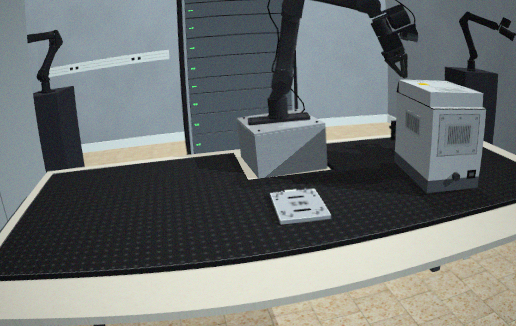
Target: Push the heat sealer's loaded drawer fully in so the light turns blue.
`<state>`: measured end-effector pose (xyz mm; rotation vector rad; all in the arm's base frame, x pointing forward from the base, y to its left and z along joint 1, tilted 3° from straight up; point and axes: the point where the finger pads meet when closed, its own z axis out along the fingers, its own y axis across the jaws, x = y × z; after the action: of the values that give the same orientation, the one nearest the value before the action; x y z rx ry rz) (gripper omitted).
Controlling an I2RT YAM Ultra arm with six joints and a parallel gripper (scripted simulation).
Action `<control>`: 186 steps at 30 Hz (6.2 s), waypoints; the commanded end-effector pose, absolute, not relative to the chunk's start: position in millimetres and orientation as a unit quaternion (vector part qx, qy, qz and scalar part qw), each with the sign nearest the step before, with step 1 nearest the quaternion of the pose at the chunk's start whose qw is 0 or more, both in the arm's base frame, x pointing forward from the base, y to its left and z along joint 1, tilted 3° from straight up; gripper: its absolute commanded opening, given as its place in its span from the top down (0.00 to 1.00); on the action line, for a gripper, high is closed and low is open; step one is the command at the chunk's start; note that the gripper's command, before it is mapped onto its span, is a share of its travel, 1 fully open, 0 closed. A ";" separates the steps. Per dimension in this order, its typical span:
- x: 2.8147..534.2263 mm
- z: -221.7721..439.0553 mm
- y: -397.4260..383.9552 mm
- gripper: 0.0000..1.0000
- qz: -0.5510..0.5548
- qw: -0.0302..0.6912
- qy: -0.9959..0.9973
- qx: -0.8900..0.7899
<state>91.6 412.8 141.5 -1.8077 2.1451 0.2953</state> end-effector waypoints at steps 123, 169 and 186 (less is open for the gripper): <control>-44.5 25.1 422.5 0.55 -0.018 -0.007 0.707 -0.707; -48.5 4.2 467.3 0.55 -0.006 0.002 0.713 -0.701; -48.5 4.2 467.3 0.55 -0.006 0.002 0.713 -0.701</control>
<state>-47.4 455.5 -20.5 -2.2310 2.2636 -0.0841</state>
